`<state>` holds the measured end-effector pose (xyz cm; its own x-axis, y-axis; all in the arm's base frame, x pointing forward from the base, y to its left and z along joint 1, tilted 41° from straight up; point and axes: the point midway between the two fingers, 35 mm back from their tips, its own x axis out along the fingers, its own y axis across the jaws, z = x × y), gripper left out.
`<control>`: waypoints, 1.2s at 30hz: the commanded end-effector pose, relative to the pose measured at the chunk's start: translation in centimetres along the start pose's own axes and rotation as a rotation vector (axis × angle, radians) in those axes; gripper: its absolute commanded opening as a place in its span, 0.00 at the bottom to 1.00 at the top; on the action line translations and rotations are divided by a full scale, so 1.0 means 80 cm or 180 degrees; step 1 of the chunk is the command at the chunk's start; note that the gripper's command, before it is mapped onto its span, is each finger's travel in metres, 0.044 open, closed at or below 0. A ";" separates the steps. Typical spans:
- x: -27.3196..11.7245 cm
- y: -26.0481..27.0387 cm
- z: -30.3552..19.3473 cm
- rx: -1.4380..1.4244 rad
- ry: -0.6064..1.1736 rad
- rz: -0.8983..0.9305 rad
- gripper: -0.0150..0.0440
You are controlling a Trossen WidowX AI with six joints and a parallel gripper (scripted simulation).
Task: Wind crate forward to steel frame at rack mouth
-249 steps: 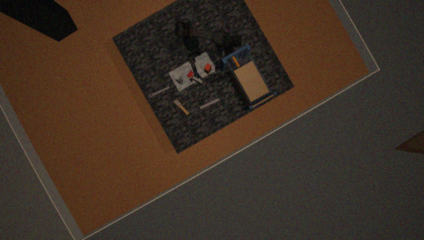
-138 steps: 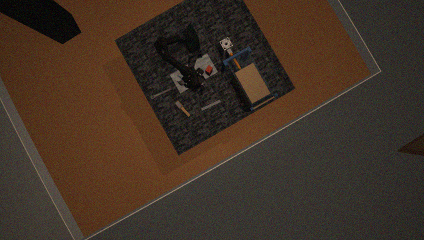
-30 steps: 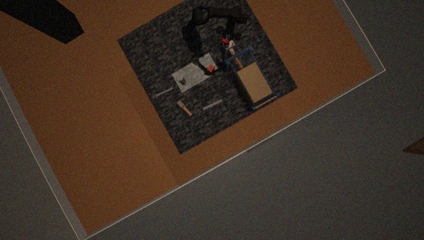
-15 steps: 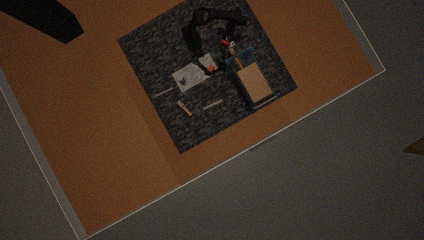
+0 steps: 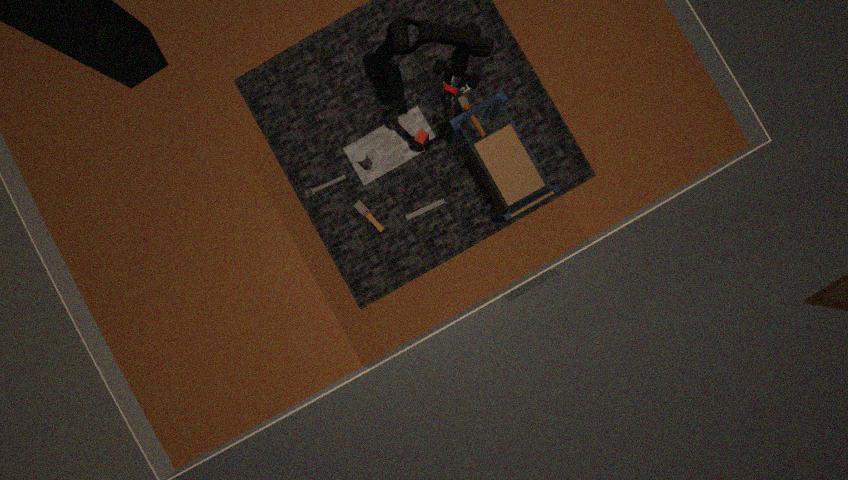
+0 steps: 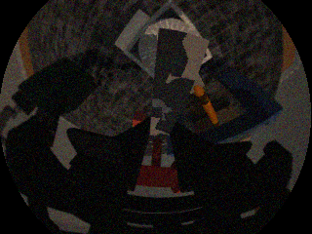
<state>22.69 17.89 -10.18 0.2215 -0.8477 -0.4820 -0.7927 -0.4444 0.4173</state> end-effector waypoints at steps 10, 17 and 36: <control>0.025 0.002 0.010 -0.0016 0.0024 -0.0011 0.25; 0.018 0.002 0.007 -0.0016 0.0021 -0.0010 0.25; 0.003 -0.001 0.005 -0.0013 0.0021 -0.0015 0.25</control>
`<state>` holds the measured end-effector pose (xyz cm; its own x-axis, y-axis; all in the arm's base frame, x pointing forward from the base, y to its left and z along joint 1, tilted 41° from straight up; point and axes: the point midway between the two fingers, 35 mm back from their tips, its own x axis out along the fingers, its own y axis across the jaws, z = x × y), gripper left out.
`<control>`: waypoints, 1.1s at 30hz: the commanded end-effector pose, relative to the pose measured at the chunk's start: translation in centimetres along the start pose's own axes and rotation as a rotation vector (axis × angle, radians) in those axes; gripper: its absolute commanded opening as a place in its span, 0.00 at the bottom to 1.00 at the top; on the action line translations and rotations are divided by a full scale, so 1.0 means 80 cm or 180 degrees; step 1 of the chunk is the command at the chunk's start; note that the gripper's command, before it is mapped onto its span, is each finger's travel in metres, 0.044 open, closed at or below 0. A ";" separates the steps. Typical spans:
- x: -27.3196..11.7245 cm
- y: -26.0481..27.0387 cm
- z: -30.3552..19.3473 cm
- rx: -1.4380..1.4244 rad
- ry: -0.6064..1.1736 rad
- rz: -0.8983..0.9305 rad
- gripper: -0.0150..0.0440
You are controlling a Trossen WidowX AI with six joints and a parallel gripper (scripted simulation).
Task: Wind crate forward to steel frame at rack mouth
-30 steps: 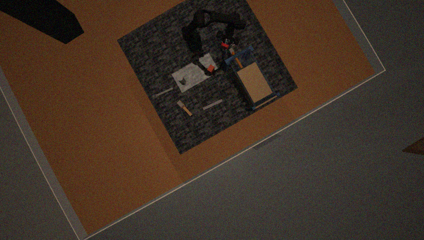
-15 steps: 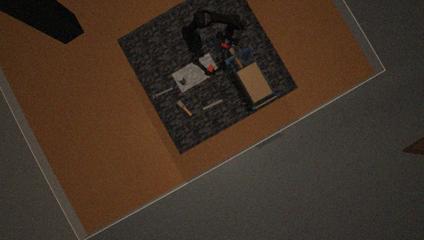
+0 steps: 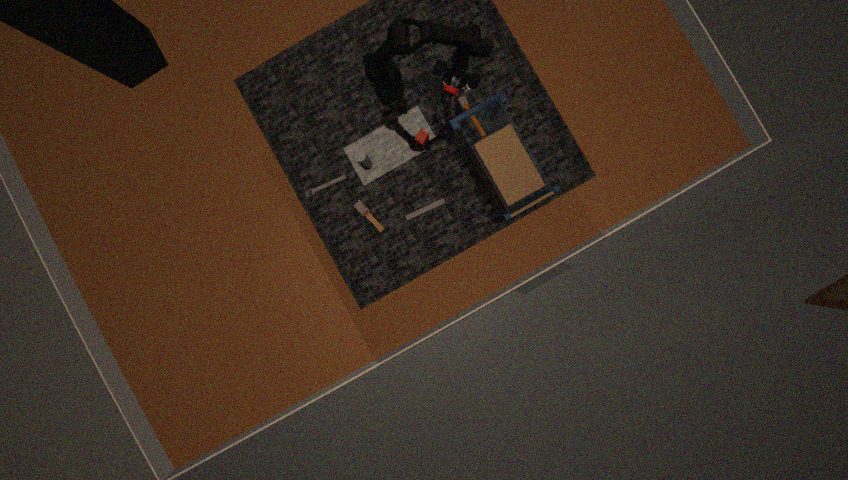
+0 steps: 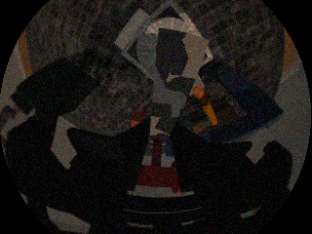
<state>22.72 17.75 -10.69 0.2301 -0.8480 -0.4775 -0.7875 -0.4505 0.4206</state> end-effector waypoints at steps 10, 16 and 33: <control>0.004 0.003 0.002 0.0010 -0.0006 0.0001 0.25; 0.015 0.002 0.006 0.0011 -0.0005 0.0001 0.25; 0.026 0.001 0.008 0.0004 -0.0029 0.0007 0.25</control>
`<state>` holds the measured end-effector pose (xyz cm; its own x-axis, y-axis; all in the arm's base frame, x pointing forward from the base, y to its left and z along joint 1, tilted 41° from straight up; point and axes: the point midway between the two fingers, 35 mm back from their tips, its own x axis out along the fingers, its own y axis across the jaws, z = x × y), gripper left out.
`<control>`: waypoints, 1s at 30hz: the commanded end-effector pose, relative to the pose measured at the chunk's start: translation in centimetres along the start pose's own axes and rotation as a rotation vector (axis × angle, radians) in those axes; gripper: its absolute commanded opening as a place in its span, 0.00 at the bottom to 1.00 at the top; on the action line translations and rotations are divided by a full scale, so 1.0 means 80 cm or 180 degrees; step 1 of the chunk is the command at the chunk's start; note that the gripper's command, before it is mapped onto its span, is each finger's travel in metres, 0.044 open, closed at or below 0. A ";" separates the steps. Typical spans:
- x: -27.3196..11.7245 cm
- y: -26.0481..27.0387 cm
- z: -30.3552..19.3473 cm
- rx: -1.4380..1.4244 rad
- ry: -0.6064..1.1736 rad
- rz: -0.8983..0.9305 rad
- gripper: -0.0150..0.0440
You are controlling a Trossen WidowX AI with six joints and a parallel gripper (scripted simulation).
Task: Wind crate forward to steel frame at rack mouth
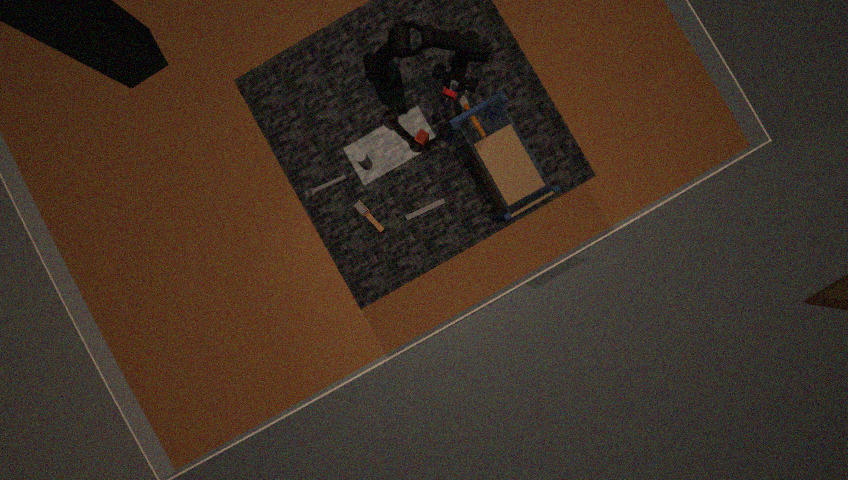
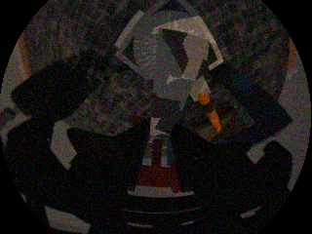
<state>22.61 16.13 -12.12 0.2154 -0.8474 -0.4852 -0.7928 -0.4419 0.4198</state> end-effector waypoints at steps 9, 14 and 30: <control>0.003 -0.001 0.001 -0.0013 0.0017 -0.0018 0.25; 0.004 -0.001 0.002 -0.0013 0.0017 -0.0018 0.25; 0.007 -0.001 0.004 -0.0011 0.0018 -0.0017 0.25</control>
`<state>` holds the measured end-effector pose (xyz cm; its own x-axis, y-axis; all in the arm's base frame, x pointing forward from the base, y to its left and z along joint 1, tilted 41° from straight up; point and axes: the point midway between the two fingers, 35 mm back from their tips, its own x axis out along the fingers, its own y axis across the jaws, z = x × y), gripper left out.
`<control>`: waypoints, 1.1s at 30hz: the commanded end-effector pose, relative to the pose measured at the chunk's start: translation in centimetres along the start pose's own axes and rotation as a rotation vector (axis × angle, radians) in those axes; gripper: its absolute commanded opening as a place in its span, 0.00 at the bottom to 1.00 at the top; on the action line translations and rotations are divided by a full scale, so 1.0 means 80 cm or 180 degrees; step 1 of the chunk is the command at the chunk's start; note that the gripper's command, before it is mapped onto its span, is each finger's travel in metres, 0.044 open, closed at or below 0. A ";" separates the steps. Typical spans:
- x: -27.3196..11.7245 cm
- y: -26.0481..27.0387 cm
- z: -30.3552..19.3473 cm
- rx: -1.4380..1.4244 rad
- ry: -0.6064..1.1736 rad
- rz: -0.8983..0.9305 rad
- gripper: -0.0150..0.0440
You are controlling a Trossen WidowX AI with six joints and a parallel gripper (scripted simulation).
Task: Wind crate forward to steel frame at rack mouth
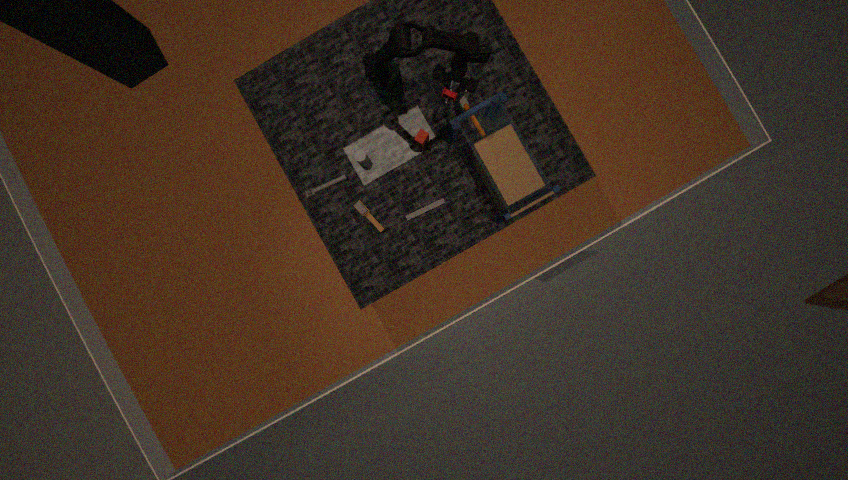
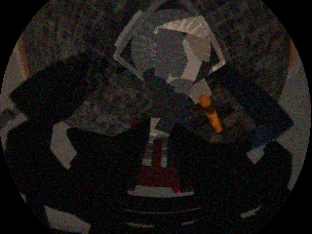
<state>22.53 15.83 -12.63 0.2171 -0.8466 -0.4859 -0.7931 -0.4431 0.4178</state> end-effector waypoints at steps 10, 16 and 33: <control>0.003 -0.001 0.001 -0.0014 0.0017 -0.0010 0.25; 0.005 -0.001 0.001 -0.0014 0.0017 -0.0010 0.25; 0.008 -0.001 0.003 -0.0013 0.0017 -0.0010 0.25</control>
<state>22.51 15.43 -13.12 0.2177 -0.8469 -0.4851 -0.7936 -0.4430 0.4170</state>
